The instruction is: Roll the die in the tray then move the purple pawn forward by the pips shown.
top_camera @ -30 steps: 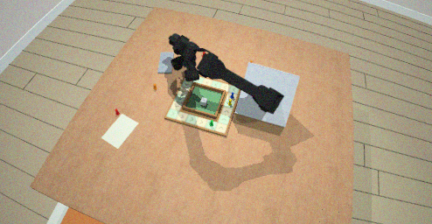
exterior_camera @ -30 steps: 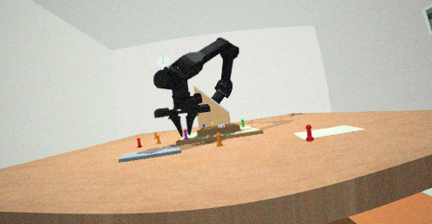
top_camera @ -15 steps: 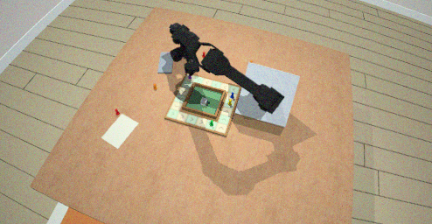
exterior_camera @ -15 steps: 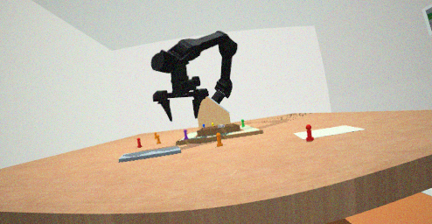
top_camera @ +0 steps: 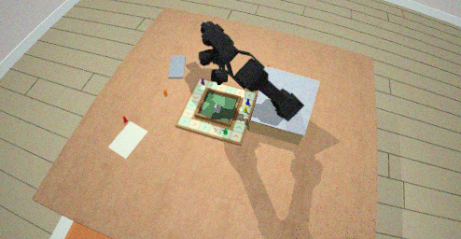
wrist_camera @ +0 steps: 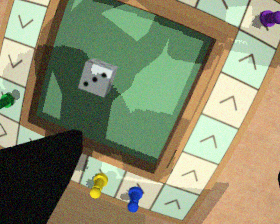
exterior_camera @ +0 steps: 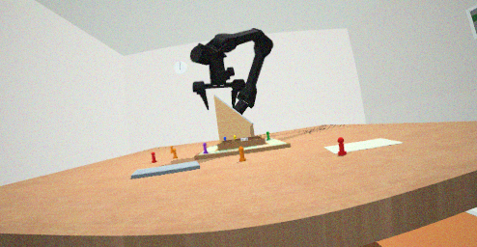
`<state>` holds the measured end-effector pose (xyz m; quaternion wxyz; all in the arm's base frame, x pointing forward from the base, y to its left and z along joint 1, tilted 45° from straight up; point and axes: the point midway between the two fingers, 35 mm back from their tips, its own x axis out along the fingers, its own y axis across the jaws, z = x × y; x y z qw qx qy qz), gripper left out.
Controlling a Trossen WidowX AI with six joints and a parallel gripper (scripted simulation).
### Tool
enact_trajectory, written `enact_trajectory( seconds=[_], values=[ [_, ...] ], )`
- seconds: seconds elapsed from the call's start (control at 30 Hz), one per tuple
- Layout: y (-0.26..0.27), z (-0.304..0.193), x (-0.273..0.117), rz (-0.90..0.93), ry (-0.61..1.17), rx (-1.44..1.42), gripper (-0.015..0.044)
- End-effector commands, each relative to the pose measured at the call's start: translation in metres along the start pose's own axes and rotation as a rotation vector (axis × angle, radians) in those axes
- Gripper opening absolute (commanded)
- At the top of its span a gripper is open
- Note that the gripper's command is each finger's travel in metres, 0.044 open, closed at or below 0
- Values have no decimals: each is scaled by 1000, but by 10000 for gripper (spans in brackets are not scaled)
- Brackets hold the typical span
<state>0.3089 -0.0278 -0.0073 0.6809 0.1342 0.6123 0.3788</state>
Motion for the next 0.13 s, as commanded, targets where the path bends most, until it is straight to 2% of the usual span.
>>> enact_trajectory(
  seconds=[0.0,0.1],
  values=[
    [-1,2,4,11,6,-5,440],
    [-1,2,4,11,6,-5,440]
  ],
)
